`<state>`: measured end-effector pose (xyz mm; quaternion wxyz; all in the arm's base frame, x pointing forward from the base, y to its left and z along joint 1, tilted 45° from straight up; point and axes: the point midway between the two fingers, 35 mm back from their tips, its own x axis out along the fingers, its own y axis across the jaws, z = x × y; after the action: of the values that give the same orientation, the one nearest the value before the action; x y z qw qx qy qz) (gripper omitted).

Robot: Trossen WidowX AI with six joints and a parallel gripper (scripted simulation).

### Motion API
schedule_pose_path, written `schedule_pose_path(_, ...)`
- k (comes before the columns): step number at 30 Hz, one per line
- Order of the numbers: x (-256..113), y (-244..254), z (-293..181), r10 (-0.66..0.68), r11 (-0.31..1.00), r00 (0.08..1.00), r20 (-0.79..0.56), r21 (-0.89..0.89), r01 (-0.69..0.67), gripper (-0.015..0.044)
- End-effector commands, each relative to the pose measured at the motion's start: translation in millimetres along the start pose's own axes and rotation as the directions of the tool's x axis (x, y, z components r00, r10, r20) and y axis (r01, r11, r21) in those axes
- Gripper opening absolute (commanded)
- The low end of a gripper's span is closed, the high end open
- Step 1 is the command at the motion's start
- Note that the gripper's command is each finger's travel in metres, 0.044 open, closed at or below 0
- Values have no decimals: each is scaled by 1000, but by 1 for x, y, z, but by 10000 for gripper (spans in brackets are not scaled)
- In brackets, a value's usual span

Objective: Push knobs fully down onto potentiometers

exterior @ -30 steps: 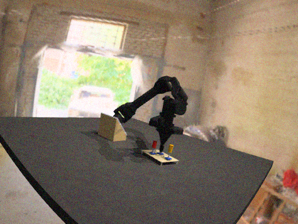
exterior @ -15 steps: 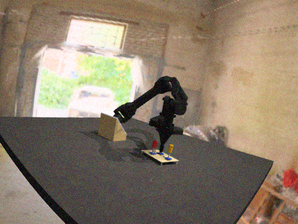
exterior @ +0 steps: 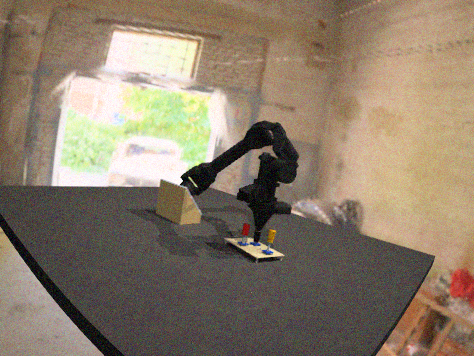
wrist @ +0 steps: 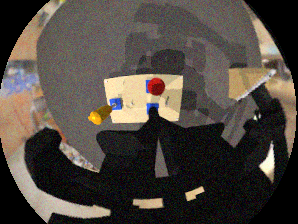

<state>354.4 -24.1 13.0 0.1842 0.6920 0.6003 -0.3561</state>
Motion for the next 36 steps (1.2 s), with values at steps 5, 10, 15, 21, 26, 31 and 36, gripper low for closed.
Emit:
schedule_pose_path(5, 14, 1, -3, -21, 1000, 1000, -2, -15, 21, 0)
schedule_pose_path(10, 14, 1, -3, -21, 1000, 1000, -2, -15, 21, 0)
schedule_pose_path(15, 15, 1, -3, -21, 1000, 1000, -2, -15, 21, 0)
schedule_pose_path(21, 8, 2, -3, -21, 1000, 1000, -2, -15, 21, 0)
schedule_pose_path(26, 0, 2, -3, -21, 1000, 1000, -2, -15, 21, 0)
schedule_pose_path(31, -8, 2, -3, -21, 1000, 1000, -1, -15, 21, 0)
schedule_pose_path(36, -16, 2, -3, -21, 1000, 1000, -1, -15, 21, 0)
